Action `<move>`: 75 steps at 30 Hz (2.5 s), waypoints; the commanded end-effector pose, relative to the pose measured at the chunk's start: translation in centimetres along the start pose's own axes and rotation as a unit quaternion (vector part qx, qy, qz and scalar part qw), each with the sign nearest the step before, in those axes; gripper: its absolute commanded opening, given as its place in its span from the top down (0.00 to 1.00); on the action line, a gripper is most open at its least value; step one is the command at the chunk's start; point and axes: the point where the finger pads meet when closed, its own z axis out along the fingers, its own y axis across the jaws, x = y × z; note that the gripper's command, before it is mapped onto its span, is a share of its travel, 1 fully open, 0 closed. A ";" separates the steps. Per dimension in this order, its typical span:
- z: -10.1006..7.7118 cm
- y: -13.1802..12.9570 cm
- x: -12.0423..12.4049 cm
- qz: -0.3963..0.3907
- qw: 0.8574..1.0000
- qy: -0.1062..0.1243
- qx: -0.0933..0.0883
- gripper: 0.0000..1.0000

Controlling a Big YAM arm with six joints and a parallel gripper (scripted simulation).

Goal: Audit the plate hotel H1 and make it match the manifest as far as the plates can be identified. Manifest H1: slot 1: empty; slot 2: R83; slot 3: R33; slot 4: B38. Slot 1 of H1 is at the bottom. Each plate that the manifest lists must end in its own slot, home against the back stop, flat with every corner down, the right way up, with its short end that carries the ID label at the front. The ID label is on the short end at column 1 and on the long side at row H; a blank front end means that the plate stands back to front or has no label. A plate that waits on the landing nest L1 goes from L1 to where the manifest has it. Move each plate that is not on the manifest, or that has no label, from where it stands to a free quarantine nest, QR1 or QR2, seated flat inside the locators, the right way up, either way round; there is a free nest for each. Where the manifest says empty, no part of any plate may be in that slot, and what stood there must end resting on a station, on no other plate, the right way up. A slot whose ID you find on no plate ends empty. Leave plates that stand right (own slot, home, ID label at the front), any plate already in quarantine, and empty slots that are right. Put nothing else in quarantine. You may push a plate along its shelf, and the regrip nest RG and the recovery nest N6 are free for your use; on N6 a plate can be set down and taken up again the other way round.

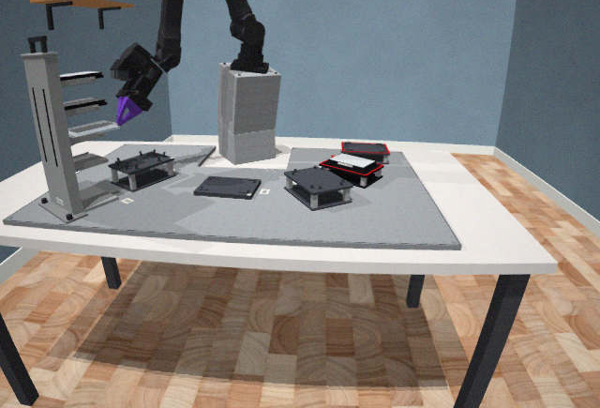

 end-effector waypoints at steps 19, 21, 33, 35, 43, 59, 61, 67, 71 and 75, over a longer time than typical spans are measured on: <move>1.0 0.1 -2.5 -0.005 1.000 -0.014 -0.001 1.00; 1.2 0.1 -2.8 -0.004 1.000 -0.015 -0.001 1.00; 1.8 0.0 -3.2 -0.003 1.000 -0.013 0.000 1.00; 1.8 0.0 -3.2 -0.003 1.000 -0.013 0.000 1.00; 2.3 0.0 -3.4 -0.002 1.000 -0.011 0.000 1.00; 3.1 -0.1 -3.6 0.001 1.000 -0.007 0.000 1.00; 3.2 0.0 -3.7 0.000 1.000 -0.008 -0.001 1.00; 3.4 -0.1 -4.1 0.001 1.000 -0.008 0.000 1.00; 3.6 0.1 -4.2 -0.001 1.000 -0.008 -0.001 1.00; 3.8 -0.1 -4.3 0.000 1.000 -0.007 -0.001 1.00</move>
